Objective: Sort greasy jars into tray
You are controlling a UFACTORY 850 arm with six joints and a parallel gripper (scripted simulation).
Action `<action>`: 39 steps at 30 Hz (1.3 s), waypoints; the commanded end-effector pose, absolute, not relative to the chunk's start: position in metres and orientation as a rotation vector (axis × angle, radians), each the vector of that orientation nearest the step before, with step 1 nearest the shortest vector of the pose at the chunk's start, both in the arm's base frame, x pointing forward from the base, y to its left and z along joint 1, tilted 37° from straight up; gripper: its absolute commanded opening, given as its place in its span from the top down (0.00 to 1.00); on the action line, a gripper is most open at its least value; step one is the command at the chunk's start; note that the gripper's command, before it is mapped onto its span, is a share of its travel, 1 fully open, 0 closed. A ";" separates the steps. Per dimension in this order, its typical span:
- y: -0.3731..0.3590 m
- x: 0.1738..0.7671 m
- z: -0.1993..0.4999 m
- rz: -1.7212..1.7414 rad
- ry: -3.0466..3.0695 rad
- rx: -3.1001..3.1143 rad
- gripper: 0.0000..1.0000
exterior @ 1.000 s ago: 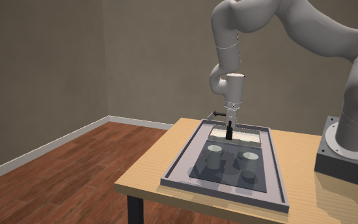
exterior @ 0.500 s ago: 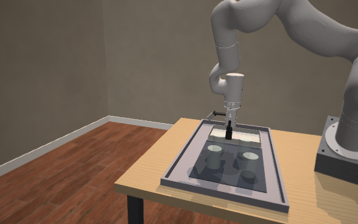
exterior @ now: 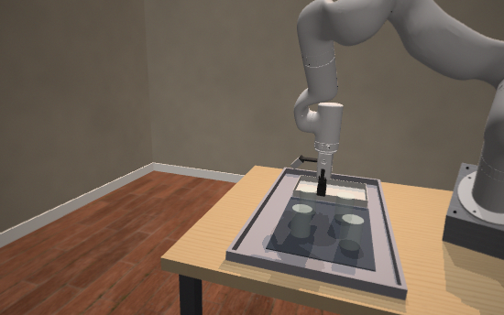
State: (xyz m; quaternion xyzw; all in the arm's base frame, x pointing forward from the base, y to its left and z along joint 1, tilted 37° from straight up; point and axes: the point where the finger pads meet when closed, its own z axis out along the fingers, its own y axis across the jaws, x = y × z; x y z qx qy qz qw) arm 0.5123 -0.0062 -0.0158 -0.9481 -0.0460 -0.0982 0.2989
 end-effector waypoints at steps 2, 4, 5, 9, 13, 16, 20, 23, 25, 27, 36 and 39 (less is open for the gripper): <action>-0.007 0.513 -0.015 -0.263 -0.122 -2.518 1.00; -0.007 0.514 -0.015 -0.263 -0.122 -2.518 1.00; -0.007 0.514 -0.014 -0.263 -0.122 -2.518 1.00; -0.007 0.514 -0.014 -0.263 -0.122 -2.518 1.00; -0.008 0.515 -0.014 -0.263 -0.122 -2.518 1.00; -0.008 0.515 -0.013 -0.263 -0.122 -2.518 1.00; -0.008 0.515 -0.013 -0.263 -0.122 -2.518 1.00; -0.008 0.516 -0.013 -0.263 -0.122 -2.518 1.00; -0.008 0.516 -0.012 -0.263 -0.122 -2.518 1.00; -0.008 0.516 -0.012 -0.263 -0.122 -2.518 1.00; -0.009 0.517 -0.011 -0.263 -0.122 -2.518 1.00; -0.009 0.517 -0.011 -0.263 -0.122 -2.518 1.00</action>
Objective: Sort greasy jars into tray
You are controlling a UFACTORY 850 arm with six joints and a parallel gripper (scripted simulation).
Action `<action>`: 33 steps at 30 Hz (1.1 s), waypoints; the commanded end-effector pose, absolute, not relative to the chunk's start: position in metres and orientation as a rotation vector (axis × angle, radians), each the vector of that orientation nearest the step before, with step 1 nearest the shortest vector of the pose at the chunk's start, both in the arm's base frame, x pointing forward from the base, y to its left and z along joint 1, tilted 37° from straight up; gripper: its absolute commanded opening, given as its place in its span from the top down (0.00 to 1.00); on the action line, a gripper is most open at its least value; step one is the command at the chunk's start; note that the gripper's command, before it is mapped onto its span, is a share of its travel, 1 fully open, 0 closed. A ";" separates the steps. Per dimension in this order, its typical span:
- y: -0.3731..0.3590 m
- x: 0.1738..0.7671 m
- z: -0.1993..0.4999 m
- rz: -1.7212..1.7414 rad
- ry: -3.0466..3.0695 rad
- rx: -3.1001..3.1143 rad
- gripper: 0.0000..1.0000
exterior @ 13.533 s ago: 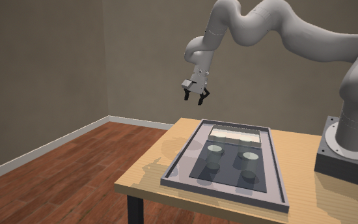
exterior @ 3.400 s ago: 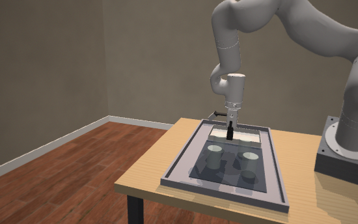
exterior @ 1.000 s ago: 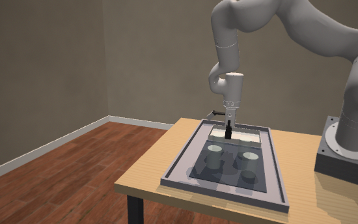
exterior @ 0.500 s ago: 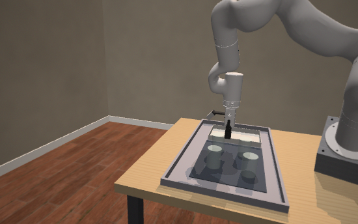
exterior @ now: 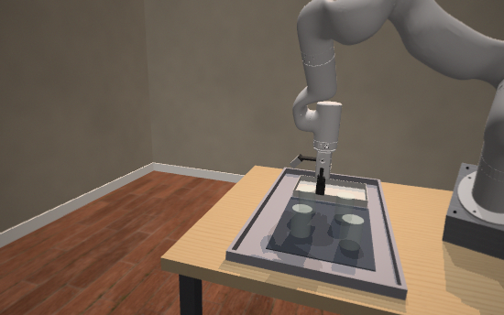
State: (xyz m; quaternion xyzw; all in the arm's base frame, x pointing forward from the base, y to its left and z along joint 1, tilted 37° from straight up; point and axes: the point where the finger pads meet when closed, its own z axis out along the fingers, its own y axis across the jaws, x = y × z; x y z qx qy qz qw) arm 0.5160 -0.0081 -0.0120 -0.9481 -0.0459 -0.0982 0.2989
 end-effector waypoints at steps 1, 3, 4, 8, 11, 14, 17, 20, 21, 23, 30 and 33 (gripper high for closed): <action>-0.009 0.517 -0.011 -0.263 -0.122 -2.518 1.00; -0.009 0.517 -0.011 -0.263 -0.122 -2.518 1.00; -0.009 0.518 -0.011 -0.263 -0.122 -2.518 1.00; -0.009 0.518 -0.010 -0.263 -0.122 -2.518 1.00; -0.009 0.518 -0.010 -0.263 -0.122 -2.518 1.00; -0.009 0.516 -0.011 -0.263 -0.122 -2.518 1.00; -0.008 0.510 -0.014 -0.263 -0.122 -2.518 1.00; -0.007 0.503 -0.017 -0.263 -0.122 -2.518 1.00; -0.007 0.501 -0.018 -0.263 -0.122 -2.518 1.00; -0.006 0.497 -0.021 -0.263 -0.122 -2.518 1.00; -0.006 0.495 -0.022 -0.263 -0.122 -2.518 1.00; -0.006 0.495 -0.022 -0.263 -0.122 -2.518 1.00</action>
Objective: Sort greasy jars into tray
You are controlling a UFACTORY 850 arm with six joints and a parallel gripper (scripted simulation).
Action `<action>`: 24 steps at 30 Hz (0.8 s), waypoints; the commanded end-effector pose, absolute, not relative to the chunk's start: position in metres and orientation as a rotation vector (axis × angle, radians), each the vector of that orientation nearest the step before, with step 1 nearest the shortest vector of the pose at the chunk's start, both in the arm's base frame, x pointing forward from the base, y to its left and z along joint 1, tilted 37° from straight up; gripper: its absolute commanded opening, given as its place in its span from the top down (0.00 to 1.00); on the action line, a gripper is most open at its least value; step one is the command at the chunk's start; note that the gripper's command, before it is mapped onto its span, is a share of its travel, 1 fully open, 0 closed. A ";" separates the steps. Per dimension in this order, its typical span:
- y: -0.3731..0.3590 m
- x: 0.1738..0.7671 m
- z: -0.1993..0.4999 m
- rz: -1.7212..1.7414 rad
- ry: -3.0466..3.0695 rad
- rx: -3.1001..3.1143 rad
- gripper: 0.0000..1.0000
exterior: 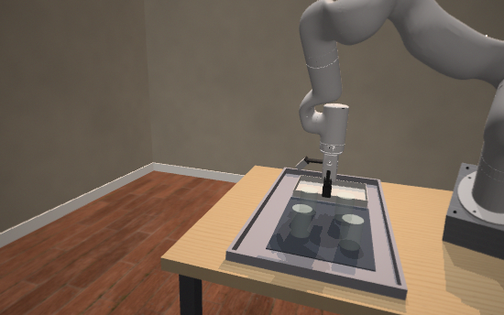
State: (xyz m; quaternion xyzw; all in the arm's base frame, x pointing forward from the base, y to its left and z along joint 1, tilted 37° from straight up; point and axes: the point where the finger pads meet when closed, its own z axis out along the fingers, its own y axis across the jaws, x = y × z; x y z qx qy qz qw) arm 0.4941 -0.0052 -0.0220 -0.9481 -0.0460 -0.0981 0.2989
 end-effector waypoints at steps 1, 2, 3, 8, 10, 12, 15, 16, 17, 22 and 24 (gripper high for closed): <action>-0.006 0.495 -0.022 -0.263 -0.122 -2.518 1.00; -0.006 0.495 -0.022 -0.263 -0.122 -2.518 1.00; -0.006 0.495 -0.022 -0.263 -0.122 -2.518 1.00; -0.006 0.495 -0.022 -0.263 -0.122 -2.518 1.00; -0.006 0.495 -0.022 -0.263 -0.122 -2.518 1.00; -0.006 0.495 -0.022 -0.263 -0.122 -2.518 1.00; -0.006 0.495 -0.022 -0.263 -0.122 -2.518 1.00; -0.006 0.495 -0.022 -0.263 -0.122 -2.518 1.00; -0.006 0.495 -0.022 -0.263 -0.122 -2.518 1.00; -0.006 0.495 -0.022 -0.263 -0.122 -2.518 1.00; -0.006 0.495 -0.022 -0.263 -0.122 -2.518 1.00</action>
